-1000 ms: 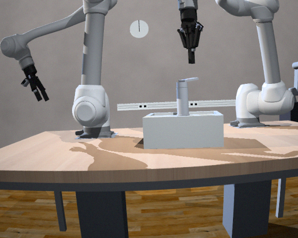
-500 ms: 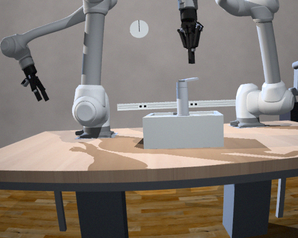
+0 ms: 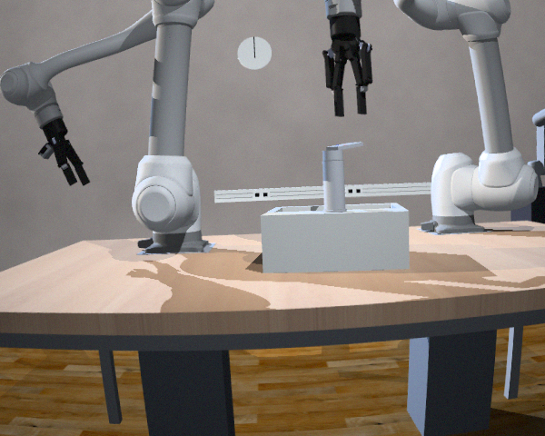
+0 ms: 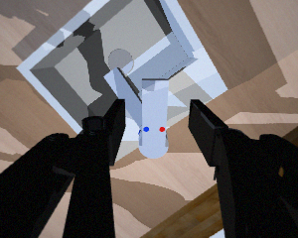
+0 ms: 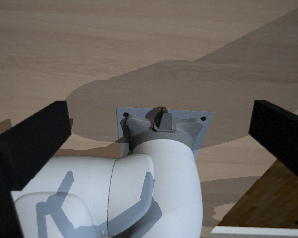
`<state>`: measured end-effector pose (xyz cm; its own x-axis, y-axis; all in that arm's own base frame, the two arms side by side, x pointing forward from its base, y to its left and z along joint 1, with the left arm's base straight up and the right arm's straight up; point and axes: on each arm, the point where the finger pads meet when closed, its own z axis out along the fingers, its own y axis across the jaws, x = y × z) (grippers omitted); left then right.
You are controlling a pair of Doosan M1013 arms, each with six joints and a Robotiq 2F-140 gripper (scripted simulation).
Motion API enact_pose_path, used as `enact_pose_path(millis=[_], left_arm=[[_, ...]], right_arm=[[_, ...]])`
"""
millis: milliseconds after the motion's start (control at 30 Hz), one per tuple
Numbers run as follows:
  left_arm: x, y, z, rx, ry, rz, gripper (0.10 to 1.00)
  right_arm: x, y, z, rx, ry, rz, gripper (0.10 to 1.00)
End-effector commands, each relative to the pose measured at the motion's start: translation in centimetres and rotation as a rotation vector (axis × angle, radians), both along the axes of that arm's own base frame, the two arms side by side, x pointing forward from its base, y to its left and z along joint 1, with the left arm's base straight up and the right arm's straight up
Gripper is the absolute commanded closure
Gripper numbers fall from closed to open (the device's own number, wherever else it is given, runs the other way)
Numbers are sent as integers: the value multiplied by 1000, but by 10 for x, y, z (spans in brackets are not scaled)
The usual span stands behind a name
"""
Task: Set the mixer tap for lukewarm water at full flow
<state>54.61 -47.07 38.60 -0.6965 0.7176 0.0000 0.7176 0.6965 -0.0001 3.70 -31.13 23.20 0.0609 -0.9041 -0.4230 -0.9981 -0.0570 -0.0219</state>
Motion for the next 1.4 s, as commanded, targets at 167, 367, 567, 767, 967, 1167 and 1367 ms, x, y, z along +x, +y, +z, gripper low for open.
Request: enact_pose_path(millis=[167,367,567,767,967,1167,1367], left_arm=[[0,0,1,-1,-2,0,618],[0,0,1,-1,-2,0,618],[0,0,-1,-1,-2,0,618],[0,0,-4,-1,-2,0,618],[0,0,-11,-1,-2,0,618],[0,0,-19,-1,-2,0,618],[0,0,-26,-1,-2,0,618]], right_arm=[[0,0,1,-1,-1,0,98],[0,0,1,-1,-1,0,98],[0,0,1,-1,-1,0,98],[0,0,1,-1,-1,0,98],[0,0,1,-1,-1,0,98],[0,0,1,-1,-1,0,98],[0,0,1,-1,-1,0,98]])
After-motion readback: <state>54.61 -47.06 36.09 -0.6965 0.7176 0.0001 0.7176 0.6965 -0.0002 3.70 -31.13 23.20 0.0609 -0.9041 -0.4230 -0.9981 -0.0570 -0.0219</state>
